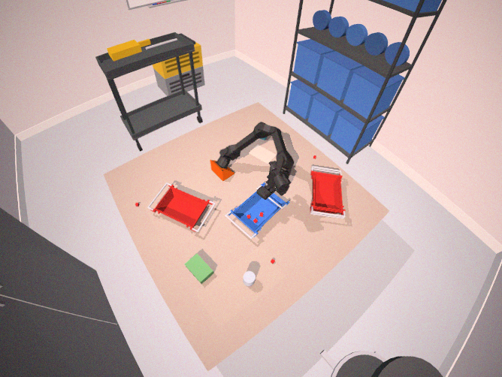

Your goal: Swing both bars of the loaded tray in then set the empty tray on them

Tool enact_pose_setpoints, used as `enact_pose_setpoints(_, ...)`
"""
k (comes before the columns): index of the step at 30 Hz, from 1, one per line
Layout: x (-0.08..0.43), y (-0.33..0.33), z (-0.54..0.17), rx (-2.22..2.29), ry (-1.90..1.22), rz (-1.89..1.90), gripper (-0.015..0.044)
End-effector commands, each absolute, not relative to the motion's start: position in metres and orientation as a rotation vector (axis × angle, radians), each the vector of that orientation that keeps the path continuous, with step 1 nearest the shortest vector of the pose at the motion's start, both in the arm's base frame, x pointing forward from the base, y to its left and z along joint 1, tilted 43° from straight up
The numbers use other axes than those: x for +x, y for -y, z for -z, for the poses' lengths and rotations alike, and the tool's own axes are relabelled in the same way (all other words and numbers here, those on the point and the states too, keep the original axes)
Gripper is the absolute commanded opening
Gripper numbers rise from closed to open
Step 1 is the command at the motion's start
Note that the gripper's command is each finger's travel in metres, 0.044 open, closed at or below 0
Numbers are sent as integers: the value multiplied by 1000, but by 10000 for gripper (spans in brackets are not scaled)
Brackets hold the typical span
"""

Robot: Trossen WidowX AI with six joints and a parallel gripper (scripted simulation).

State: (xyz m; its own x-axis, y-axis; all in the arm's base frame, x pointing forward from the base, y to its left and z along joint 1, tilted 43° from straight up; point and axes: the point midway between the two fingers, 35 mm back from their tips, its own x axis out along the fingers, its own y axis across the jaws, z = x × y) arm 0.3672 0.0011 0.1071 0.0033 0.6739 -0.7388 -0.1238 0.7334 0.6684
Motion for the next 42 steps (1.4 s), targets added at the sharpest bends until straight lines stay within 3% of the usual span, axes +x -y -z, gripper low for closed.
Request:
enact_pose_setpoints(1, 381, 23, -87, 479, -1450, -656, 89)
enact_pose_setpoints(8, 405, 106, -20, 465, -1449, -648, 89)
enact_pose_setpoints(15, 396, 176, 51, 461, -1446, -657, 89)
enact_pose_setpoints(42, 396, 150, 89, 462, -1444, -659, 89)
